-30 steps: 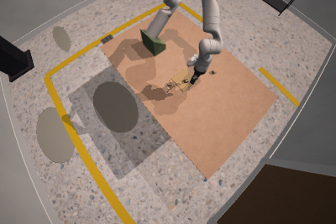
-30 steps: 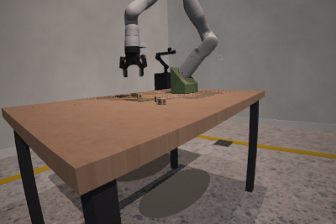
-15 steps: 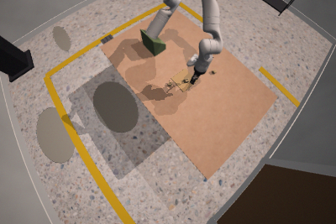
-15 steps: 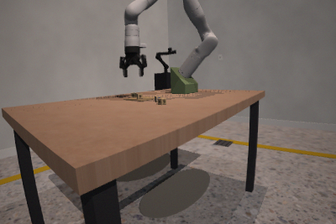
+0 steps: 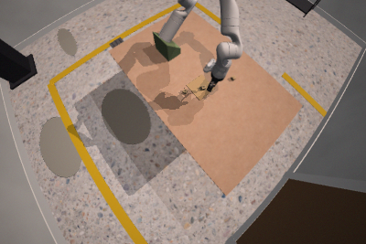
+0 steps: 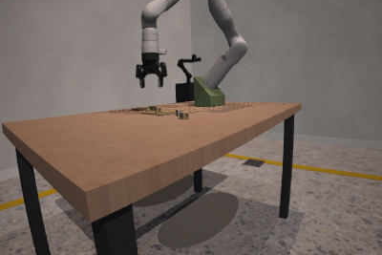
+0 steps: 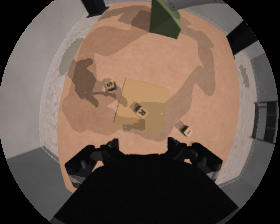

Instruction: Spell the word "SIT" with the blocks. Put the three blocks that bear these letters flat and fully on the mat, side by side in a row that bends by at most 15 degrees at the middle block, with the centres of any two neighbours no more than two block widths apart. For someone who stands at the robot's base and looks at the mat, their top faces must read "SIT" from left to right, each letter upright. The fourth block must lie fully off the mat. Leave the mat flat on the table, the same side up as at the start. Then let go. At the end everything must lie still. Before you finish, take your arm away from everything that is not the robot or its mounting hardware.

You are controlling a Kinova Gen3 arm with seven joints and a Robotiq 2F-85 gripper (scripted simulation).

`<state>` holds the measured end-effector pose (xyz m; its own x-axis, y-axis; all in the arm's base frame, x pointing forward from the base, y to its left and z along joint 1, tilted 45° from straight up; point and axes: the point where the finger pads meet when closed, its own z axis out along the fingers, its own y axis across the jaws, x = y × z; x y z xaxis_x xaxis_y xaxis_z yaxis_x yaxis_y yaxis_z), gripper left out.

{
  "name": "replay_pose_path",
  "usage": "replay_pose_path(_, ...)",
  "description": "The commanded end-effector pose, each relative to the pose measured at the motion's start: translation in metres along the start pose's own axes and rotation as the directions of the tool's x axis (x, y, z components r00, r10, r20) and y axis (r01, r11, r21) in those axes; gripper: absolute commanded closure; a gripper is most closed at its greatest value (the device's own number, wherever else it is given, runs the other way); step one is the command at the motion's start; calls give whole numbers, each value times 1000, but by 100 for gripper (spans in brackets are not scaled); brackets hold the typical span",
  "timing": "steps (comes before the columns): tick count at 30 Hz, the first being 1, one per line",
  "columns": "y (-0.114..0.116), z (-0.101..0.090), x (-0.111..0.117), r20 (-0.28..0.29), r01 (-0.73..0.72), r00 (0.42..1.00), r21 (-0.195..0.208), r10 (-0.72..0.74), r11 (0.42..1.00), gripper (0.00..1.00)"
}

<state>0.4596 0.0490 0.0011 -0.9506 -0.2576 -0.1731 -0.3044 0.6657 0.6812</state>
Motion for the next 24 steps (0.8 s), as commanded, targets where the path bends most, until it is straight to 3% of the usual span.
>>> replay_pose_path(1,-16,-1,11,3,-5,1000,2,5,1000,0)
replay_pose_path(3,-16,-1,11,3,-5,1000,2,5,1000,0)
replay_pose_path(6,-65,0,52,4,-5,1000,3,5,1000,0)
replay_pose_path(9,-90,3,78,4,-4,1000,0,4,1000,0)
replay_pose_path(24,-91,3,80,4,-4,1000,0,4,1000,0)
